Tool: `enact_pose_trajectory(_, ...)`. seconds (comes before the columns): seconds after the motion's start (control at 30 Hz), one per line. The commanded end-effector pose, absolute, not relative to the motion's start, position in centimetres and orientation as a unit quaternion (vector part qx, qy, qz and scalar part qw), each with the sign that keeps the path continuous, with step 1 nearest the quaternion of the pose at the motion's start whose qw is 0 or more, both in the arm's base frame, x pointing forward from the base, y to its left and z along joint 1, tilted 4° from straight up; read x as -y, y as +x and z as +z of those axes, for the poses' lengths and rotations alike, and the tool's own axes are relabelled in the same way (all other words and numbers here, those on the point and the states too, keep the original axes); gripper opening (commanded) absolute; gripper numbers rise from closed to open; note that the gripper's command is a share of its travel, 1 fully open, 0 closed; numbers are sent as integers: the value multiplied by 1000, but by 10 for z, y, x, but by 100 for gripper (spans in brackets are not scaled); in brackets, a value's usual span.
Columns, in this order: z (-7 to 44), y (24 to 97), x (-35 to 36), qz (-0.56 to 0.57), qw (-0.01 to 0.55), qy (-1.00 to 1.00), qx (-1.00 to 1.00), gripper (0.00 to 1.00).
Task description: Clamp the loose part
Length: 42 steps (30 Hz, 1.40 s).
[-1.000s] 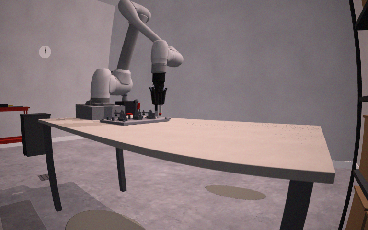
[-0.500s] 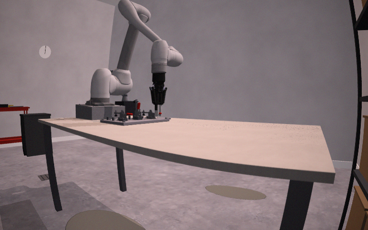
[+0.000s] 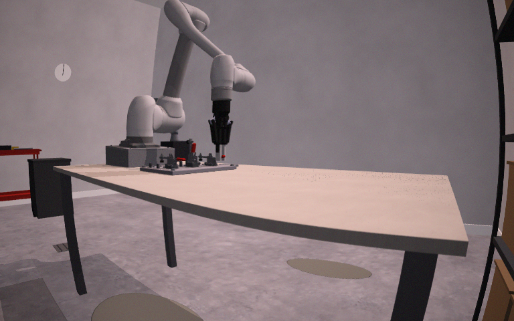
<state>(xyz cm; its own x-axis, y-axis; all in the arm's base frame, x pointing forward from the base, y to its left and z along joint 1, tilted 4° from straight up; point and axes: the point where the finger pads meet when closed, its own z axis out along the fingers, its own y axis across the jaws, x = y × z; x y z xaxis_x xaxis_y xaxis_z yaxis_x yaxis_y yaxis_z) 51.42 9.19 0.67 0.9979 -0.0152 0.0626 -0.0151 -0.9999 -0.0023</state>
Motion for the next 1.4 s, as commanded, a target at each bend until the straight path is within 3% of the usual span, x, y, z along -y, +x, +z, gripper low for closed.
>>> enact_pose_trajectory(0.0, 8, 513, -92, -31, 1, -999, -8, 10)
enact_pose_trajectory(1.37, 29, 483, -92, -31, 1, -999, -8, 10)
